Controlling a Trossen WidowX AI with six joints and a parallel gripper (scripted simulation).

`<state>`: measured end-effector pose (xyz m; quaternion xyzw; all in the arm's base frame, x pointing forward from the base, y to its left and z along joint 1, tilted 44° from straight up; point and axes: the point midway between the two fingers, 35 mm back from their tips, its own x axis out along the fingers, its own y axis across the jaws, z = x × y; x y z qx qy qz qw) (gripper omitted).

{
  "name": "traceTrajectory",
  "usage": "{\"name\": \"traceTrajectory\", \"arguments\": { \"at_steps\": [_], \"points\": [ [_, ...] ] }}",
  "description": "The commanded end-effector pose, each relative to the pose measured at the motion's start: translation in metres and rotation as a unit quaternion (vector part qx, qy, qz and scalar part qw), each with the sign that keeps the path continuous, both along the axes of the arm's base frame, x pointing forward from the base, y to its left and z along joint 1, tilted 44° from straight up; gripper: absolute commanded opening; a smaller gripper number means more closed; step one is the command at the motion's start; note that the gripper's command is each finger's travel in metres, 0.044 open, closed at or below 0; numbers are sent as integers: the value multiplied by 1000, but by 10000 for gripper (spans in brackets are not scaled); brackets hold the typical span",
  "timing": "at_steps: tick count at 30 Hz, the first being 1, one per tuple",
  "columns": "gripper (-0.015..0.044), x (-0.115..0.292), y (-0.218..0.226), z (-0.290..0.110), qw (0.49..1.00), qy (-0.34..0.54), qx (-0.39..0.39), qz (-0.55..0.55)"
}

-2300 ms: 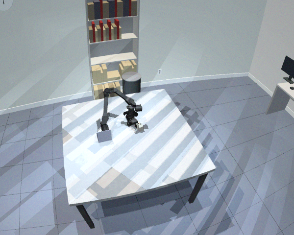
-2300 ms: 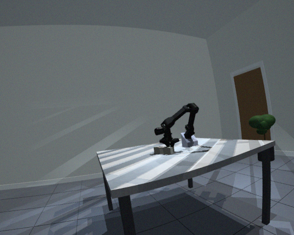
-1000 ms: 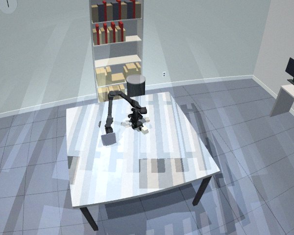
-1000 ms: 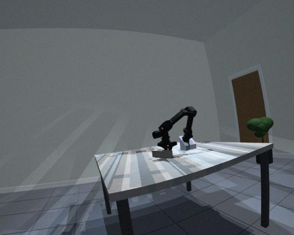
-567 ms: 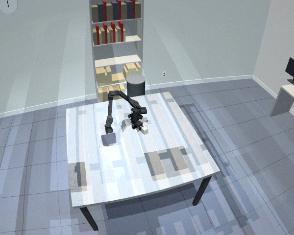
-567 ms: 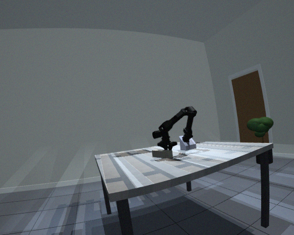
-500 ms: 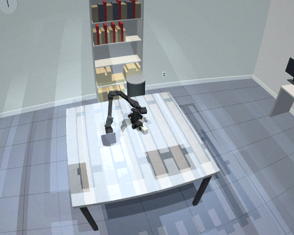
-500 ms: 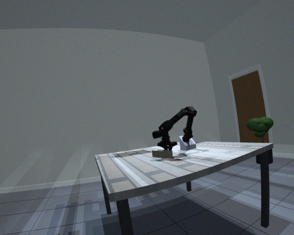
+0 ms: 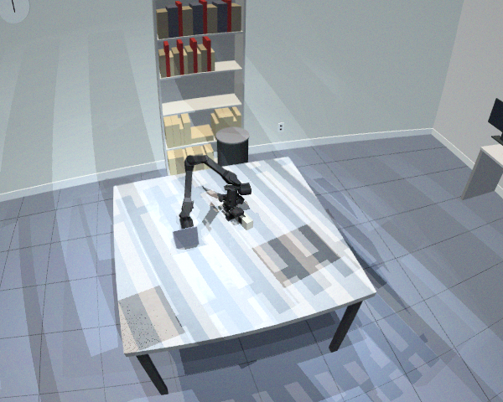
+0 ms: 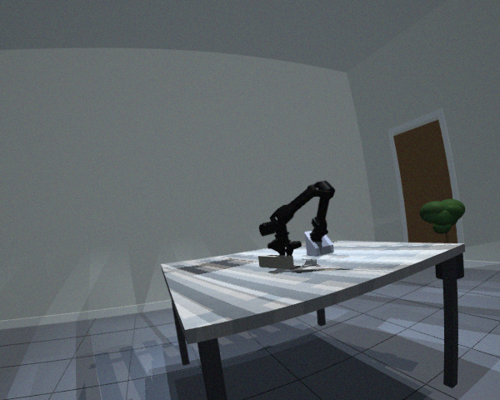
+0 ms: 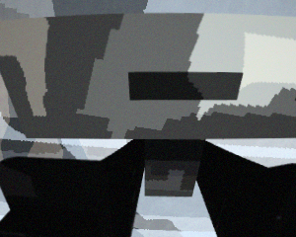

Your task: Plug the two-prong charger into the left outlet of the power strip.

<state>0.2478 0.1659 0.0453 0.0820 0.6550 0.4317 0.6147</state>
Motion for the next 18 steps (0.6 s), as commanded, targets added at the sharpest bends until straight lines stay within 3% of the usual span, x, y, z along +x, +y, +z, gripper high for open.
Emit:
{"name": "traceTrajectory", "arguments": {
  "at_steps": [1, 18],
  "points": [
    [0, 7, 3, 3, 1000, -14, 9, -3],
    [0, 6, 4, 2, 1000, -14, 9, -3]
  ]
}}
